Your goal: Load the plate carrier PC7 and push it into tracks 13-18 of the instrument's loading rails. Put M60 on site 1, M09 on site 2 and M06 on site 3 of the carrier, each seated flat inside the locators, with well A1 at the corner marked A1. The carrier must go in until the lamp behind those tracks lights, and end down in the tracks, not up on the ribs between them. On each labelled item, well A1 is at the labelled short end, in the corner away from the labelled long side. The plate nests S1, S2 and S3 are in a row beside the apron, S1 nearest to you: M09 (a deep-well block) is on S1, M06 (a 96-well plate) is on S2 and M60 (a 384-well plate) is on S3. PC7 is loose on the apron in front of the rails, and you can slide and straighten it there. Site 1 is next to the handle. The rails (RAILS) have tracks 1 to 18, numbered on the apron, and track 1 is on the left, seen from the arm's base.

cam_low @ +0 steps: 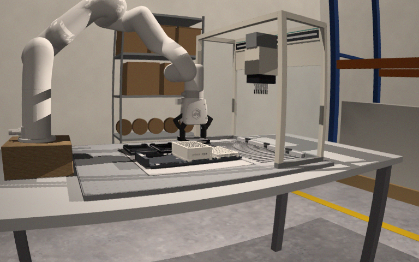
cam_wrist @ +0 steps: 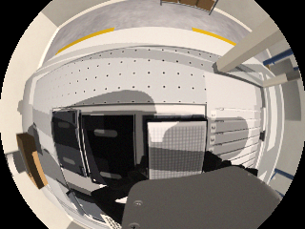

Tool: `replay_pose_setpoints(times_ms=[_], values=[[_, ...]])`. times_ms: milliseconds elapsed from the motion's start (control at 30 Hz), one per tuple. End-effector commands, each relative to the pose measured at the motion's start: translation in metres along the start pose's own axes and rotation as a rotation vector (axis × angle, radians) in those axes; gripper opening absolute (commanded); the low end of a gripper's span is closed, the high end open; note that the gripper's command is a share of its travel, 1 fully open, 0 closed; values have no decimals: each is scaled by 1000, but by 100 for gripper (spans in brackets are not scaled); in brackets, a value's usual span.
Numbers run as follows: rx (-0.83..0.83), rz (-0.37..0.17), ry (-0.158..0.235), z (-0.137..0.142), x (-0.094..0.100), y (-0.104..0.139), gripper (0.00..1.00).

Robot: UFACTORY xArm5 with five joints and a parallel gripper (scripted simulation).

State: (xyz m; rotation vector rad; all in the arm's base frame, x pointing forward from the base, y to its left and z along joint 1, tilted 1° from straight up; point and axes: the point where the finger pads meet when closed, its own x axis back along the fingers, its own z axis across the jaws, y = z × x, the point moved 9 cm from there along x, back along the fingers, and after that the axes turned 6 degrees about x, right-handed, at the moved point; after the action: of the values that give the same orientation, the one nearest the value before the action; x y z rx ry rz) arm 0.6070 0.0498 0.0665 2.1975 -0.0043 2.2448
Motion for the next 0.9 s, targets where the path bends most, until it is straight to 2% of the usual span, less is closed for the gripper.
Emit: replay_pose_setpoints(times_ms=[0, 567, 867], values=[[0, 5, 4, 1, 4, 0, 0], [0, 5, 4, 1, 10, 0, 0], [0, 5, 4, 1, 25, 0, 0]])
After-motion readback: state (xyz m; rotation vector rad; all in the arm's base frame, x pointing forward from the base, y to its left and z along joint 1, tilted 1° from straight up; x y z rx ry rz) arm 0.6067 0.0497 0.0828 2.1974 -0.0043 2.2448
